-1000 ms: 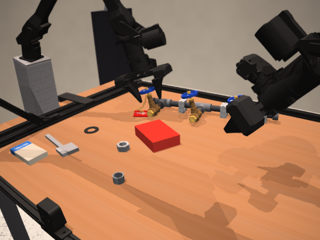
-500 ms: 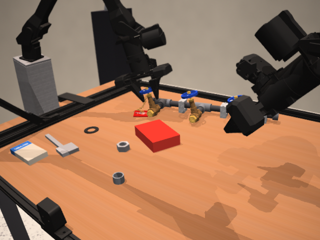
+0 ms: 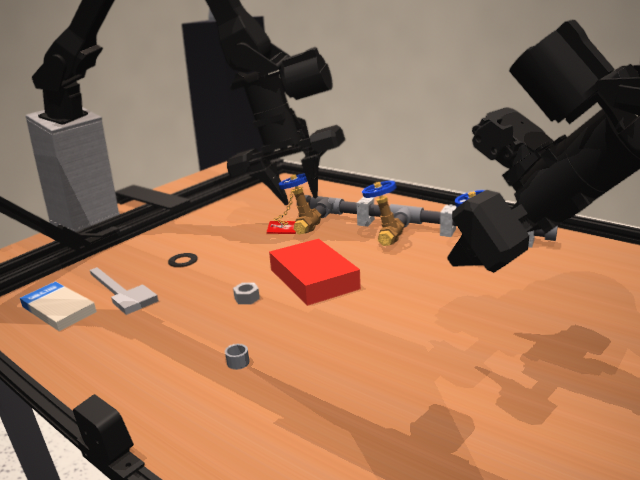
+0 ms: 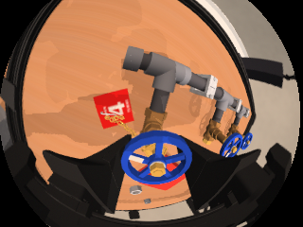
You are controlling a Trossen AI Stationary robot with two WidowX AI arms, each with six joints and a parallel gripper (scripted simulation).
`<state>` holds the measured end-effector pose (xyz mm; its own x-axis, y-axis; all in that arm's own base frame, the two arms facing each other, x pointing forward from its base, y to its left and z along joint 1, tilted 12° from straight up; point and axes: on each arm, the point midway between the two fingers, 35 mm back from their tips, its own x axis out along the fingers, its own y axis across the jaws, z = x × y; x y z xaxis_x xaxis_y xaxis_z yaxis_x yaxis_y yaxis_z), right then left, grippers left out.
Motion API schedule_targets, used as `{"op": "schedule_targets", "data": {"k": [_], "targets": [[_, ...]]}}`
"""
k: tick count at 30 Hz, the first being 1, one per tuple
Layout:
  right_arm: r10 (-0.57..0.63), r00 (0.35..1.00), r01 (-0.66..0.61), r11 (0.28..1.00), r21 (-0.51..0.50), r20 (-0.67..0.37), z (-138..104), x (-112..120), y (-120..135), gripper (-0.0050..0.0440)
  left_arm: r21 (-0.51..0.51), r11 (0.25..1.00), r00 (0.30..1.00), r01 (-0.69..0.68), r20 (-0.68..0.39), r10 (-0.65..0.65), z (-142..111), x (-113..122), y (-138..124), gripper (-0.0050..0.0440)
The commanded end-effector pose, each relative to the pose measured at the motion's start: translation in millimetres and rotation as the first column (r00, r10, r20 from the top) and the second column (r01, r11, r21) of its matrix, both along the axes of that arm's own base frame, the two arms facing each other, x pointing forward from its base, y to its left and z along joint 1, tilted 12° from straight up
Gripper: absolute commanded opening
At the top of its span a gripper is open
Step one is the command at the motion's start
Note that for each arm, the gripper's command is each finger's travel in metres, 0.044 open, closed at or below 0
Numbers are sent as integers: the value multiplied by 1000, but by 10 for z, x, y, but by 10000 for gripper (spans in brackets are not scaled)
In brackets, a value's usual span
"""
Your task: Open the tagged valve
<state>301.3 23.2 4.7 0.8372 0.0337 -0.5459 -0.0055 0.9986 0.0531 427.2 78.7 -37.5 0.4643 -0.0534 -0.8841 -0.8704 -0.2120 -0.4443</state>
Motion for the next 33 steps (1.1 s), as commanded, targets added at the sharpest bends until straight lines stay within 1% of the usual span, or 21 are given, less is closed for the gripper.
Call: {"op": "schedule_targets", "data": {"k": [1, 5, 7, 10, 12, 14, 17, 21, 24, 25, 29, 30, 33], "targets": [[0, 1000, 0, 1000, 0, 0, 0, 0, 0, 400, -99, 976, 981, -192, -21, 191, 0, 0, 0, 0], [0, 1000, 0, 1000, 0, 0, 0, 0, 0, 400, -199, 898, 919, -393, -66, 388, 0, 0, 0, 0], [0, 1000, 0, 1000, 0, 0, 0, 0, 0, 400, -245, 839, 873, -487, -96, 479, 0, 0, 0, 0], [0, 1000, 0, 1000, 0, 0, 0, 0, 0, 400, -305, 728, 786, -614, -149, 600, 0, 0, 0, 0], [0, 1000, 0, 1000, 0, 0, 0, 0, 0, 400, -305, 728, 786, -614, -149, 600, 0, 0, 0, 0], [0, 1000, 0, 1000, 0, 0, 0, 0, 0, 400, -354, 592, 679, -724, -211, 704, 0, 0, 0, 0], [0, 1000, 0, 1000, 0, 0, 0, 0, 0, 400, -390, 440, 559, -809, -279, 781, 0, 0, 0, 0], [0, 1000, 0, 1000, 0, 0, 0, 0, 0, 400, -415, 216, 382, -884, -375, 845, 0, 0, 0, 0], [0, 1000, 0, 1000, 0, 0, 0, 0, 0, 400, -417, 48, 250, -908, -445, 860, 0, 0, 0, 0], [0, 1000, 0, 1000, 0, 0, 0, 0, 0, 400, -417, 34, 239, -908, -451, 860, 0, 0, 0, 0], [0, 1000, 0, 1000, 0, 0, 0, 0, 0, 400, -417, 34, 239, -908, -451, 860, 0, 0, 0, 0], [0, 1000, 0, 1000, 0, 0, 0, 0, 0, 400, -419, 65, 264, -906, -438, 859, 0, 0, 0, 24], [0, 1000, 0, 1000, 0, 0, 0, 0, 0, 400, -419, 65, 264, -906, -438, 859, 0, 0, 0, 96]]}}
